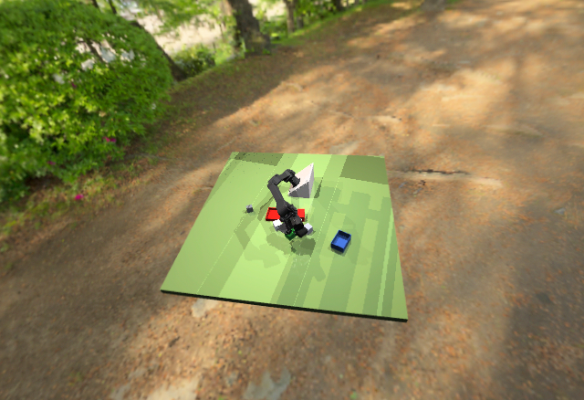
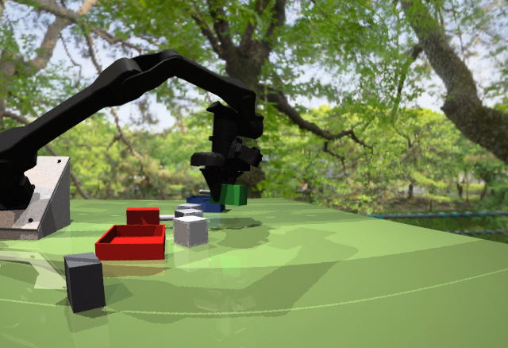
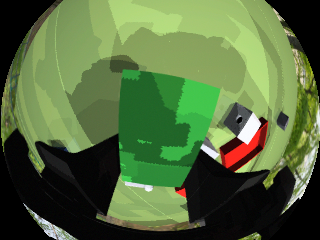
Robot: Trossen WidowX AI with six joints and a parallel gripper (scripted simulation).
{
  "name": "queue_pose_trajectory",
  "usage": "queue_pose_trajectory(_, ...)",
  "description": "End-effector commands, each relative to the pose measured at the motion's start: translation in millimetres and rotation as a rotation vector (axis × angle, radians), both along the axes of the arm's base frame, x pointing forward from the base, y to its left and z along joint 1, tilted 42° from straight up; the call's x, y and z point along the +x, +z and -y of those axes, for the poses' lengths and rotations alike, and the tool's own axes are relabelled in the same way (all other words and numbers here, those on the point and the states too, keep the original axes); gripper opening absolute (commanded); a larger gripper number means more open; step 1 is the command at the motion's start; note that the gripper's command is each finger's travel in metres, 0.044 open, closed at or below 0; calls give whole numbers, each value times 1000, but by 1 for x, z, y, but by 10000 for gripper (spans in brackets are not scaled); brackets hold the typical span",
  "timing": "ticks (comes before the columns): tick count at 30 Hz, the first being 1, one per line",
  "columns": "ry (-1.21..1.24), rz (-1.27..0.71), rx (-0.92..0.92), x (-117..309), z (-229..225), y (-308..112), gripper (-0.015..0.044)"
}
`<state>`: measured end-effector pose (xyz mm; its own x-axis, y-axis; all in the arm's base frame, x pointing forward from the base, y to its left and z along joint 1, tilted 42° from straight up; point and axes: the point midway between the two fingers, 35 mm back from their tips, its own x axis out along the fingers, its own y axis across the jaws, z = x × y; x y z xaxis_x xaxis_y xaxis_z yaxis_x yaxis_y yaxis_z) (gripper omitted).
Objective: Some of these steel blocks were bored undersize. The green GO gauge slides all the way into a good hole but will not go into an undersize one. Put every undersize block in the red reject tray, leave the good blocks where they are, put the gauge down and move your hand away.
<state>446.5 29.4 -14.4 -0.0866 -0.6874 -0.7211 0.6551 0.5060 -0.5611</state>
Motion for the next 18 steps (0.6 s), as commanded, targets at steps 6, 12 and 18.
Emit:
queue_pose_trajectory(6,90,-70,16,-3,-20,13,0)
queue_pose_trajectory(12,433,-384,61,-18,-37,4,0)
queue_pose_trajectory(18,778,-696,100,-35,-53,-5,0)
